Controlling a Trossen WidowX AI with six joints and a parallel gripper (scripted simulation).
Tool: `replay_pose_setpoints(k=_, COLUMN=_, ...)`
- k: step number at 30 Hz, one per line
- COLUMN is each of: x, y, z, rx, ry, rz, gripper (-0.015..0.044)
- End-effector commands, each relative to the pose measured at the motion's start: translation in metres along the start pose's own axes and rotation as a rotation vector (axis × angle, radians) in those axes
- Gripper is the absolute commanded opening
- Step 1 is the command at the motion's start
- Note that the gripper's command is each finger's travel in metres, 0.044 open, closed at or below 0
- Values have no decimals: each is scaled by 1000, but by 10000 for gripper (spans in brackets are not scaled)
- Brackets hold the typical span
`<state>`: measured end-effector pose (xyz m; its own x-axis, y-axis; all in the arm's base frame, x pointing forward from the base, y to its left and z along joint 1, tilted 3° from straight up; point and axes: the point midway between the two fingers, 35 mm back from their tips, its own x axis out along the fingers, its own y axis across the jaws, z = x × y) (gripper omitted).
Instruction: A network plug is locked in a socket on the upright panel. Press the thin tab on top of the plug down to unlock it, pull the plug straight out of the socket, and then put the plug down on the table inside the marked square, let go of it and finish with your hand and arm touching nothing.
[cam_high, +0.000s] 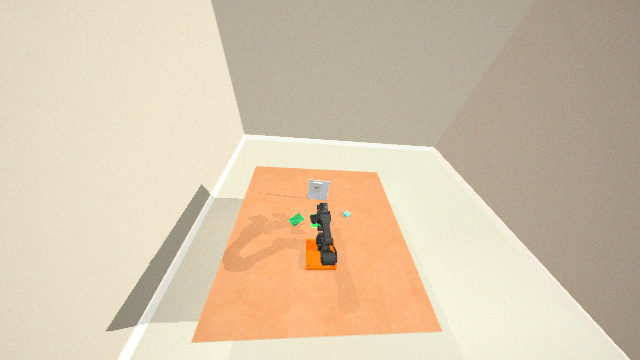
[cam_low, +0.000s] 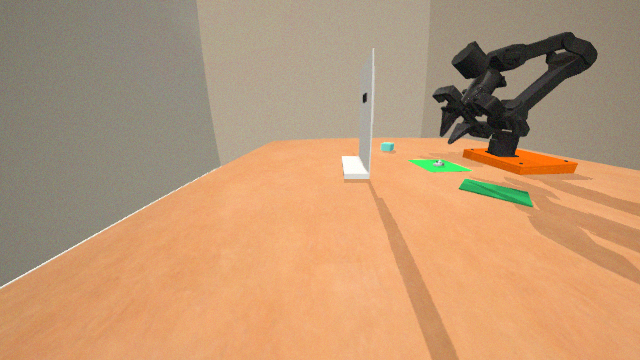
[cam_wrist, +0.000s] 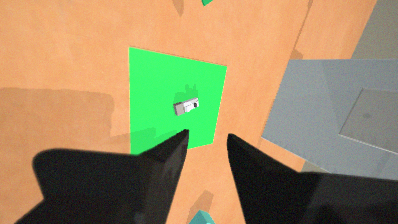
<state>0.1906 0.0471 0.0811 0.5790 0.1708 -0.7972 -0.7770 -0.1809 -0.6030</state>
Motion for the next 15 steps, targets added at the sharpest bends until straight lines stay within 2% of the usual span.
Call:
replay_pose_setpoints(k=1, x=-7, y=-7, z=1, rx=-6, ry=-4, rz=-12, gripper=156)
replay_pose_setpoints(k=15, x=-22, y=-16, z=0, rx=-6, ry=-4, rz=-12, gripper=156)
